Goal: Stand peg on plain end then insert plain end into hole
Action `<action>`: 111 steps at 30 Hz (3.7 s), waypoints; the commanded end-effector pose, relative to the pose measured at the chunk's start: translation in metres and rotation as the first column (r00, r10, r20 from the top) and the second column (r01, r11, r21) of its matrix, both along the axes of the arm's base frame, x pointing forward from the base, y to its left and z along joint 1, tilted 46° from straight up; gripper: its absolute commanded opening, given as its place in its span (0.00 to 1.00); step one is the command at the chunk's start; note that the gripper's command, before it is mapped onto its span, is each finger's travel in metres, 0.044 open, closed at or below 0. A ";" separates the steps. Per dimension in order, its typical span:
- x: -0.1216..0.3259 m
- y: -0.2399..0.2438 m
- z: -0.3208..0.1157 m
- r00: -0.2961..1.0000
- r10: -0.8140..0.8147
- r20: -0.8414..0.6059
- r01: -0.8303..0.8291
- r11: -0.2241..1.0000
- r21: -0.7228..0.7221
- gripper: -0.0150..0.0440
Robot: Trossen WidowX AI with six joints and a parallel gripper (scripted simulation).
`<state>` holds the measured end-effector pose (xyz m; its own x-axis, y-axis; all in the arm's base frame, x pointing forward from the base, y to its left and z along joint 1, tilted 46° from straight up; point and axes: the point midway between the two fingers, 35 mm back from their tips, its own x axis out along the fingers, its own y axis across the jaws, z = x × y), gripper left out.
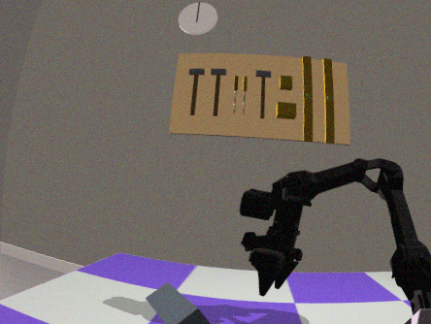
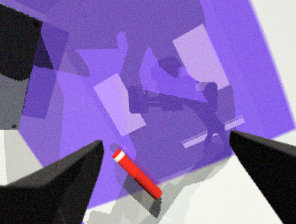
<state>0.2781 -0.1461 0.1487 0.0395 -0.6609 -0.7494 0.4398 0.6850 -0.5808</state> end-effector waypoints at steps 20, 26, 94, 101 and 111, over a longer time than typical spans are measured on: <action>-0.020 0.060 -0.052 0.770 0.367 -0.521 -0.394 0.917 0.064 1.00; -0.020 0.060 -0.052 0.770 0.367 -0.521 -0.394 0.917 0.064 1.00; -0.027 0.007 -0.104 0.770 0.366 -0.522 -0.394 0.917 0.061 0.44; -0.027 0.007 -0.104 0.770 0.366 -0.522 -0.394 0.917 0.061 0.42; -0.027 0.007 -0.104 0.770 0.366 -0.522 -0.394 0.917 0.061 0.34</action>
